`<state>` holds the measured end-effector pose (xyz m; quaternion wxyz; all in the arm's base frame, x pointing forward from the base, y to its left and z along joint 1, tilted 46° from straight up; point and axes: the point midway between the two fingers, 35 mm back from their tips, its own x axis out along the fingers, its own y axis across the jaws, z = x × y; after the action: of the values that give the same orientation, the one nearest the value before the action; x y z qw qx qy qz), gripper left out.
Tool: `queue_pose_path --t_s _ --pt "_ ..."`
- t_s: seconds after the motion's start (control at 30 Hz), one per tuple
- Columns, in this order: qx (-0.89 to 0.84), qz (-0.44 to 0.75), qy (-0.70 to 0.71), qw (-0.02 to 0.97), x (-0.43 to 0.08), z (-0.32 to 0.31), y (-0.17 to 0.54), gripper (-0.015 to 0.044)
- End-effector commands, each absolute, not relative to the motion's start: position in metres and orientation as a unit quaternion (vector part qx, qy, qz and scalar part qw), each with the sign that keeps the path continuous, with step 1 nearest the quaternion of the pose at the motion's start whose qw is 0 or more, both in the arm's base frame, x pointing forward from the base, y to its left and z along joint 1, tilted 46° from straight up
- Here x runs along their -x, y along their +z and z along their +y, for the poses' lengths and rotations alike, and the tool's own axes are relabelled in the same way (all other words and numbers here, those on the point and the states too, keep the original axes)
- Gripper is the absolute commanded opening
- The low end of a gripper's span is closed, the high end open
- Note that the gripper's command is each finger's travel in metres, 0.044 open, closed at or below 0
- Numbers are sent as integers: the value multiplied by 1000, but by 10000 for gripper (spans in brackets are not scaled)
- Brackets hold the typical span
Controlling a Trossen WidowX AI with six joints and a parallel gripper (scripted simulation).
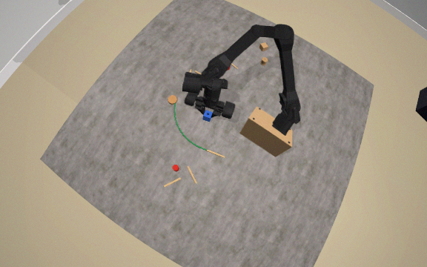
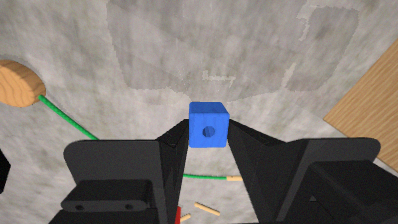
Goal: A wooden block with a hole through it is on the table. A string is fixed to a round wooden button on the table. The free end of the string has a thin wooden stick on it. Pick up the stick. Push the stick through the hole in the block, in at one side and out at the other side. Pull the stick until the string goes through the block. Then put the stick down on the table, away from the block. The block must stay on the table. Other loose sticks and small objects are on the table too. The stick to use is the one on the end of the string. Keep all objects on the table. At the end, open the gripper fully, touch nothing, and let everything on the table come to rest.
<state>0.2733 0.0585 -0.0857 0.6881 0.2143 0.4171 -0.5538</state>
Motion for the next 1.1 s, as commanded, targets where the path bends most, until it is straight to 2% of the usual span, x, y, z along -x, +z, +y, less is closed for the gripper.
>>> queue_pose_path --t_s 0.0,1.07 --pt "-231 441 -546 674 -274 56 -84 0" --pt "-346 579 -481 560 -283 29 -75 0"
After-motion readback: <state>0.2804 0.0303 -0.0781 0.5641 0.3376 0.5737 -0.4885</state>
